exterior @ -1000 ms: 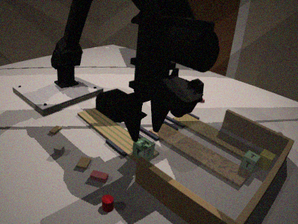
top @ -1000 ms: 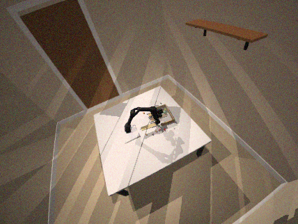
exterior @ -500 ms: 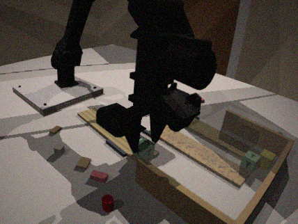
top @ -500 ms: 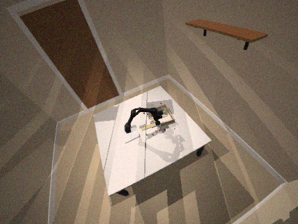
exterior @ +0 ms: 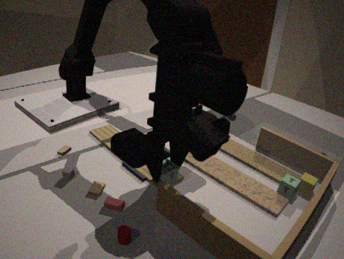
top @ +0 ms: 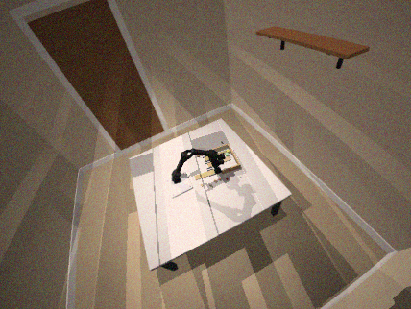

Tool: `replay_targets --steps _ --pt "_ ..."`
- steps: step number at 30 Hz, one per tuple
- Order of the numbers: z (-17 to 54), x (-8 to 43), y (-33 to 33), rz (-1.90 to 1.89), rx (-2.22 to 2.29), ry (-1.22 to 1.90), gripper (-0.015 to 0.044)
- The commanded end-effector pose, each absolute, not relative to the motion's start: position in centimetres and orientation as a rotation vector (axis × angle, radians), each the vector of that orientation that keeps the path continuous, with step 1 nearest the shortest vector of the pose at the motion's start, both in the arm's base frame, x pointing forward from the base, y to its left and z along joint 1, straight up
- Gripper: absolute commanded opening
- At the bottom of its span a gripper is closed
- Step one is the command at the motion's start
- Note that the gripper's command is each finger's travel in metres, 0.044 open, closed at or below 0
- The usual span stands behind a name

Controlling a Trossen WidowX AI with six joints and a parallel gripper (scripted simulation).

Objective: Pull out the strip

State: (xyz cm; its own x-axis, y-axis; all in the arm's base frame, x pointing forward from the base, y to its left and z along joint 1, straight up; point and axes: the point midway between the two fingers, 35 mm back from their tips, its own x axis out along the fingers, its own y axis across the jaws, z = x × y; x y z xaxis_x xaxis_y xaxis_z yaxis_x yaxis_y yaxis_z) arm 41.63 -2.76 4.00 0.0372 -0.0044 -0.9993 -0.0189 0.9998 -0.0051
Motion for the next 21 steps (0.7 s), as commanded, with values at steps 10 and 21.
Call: replay_targets --steps 10,21 --pt "4.2 41.4 -2.8 0.013 -0.011 1.533 0.0000" --pt "7.0 37.3 -2.5 0.011 -0.012 1.539 0.0000"
